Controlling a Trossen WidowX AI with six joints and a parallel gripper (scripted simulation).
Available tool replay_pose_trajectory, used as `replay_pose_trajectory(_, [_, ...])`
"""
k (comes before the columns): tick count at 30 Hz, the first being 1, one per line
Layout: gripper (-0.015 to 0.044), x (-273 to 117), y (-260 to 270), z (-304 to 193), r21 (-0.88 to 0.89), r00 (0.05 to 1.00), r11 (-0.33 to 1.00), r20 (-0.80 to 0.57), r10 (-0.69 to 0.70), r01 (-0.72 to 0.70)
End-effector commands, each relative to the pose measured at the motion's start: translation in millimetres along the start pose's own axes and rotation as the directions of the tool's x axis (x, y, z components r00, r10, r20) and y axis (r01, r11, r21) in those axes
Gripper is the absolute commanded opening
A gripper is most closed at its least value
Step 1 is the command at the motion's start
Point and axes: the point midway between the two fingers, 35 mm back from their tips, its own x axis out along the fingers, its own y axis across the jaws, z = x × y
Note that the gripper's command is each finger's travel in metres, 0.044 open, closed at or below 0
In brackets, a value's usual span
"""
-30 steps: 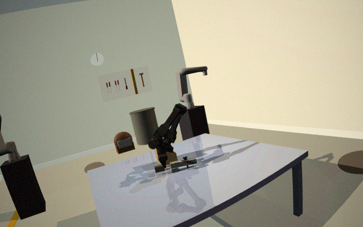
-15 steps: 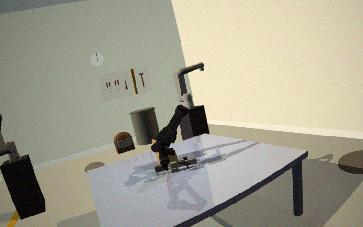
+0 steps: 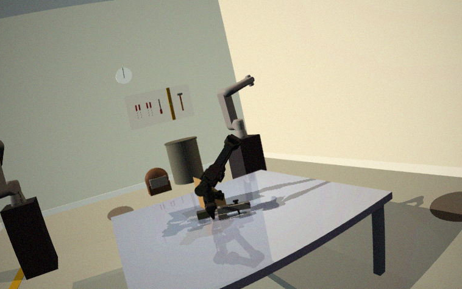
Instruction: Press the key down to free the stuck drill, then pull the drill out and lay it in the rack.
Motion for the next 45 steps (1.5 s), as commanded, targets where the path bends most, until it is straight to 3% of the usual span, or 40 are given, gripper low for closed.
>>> replay_pose_trajectory(1, [0.0282,-0.6,-0.4,-0.2,-0.001,1.000,1.000,0.000,-0.001,0.001])
replay_pose_trajectory(12, [0.0000,-0.6,-0.4,-0.2,-0.001,1.000,1.000,0.000,-0.001,0.001])
replay_pose_trajectory(45, [0.0000,-3.6,-1.7,-30.6,0.006,1.000,1.000,0.004,-0.003,0.003])
